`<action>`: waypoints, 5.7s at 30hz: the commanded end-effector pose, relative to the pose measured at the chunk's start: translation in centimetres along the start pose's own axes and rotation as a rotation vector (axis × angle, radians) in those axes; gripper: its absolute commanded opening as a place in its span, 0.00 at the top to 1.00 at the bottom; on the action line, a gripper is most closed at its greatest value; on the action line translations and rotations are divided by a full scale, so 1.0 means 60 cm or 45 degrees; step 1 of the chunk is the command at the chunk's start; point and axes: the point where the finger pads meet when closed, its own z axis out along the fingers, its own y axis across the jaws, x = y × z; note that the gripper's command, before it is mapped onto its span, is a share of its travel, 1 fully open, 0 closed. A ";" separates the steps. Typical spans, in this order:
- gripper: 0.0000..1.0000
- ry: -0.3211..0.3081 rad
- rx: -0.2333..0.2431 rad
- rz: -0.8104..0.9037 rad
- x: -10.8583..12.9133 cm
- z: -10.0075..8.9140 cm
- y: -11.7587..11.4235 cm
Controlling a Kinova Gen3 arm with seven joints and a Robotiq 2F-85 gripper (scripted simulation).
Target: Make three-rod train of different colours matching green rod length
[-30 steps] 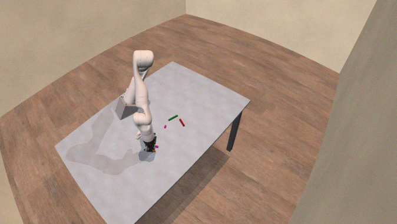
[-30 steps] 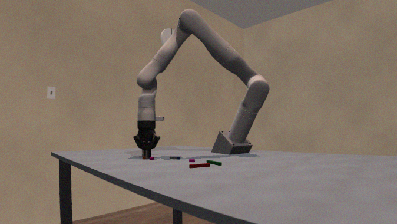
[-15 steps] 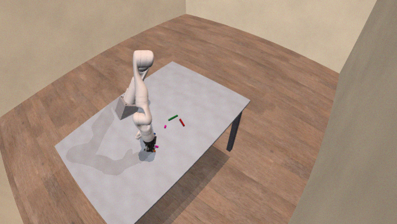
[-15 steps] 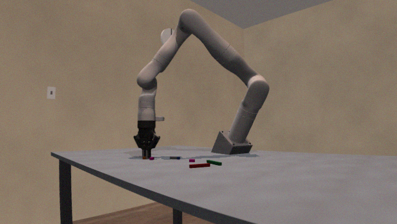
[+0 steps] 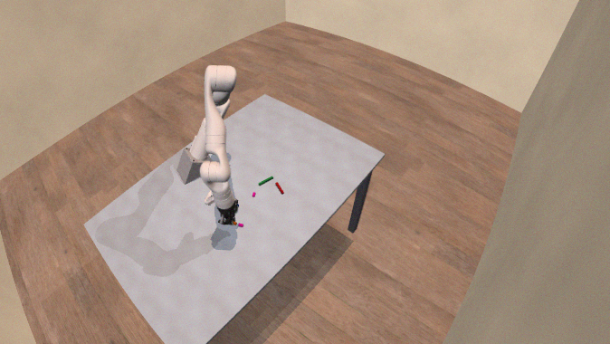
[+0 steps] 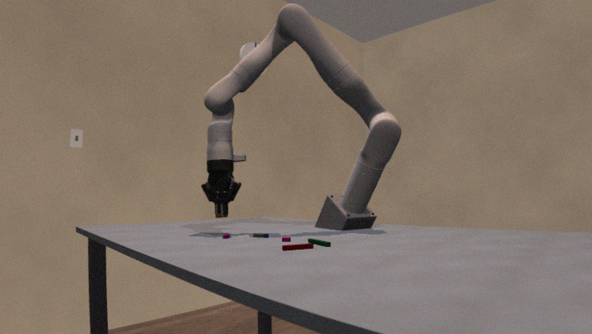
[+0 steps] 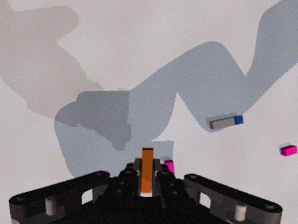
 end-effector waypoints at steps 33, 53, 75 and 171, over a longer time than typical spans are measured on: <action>0.95 -0.019 0.035 0.186 0.002 -0.076 0.001; 0.95 -0.025 0.026 1.058 0.041 -0.074 0.057; 0.95 -0.042 0.019 1.708 0.063 -0.073 0.101; 0.95 -0.042 0.018 1.733 0.060 0.074 0.098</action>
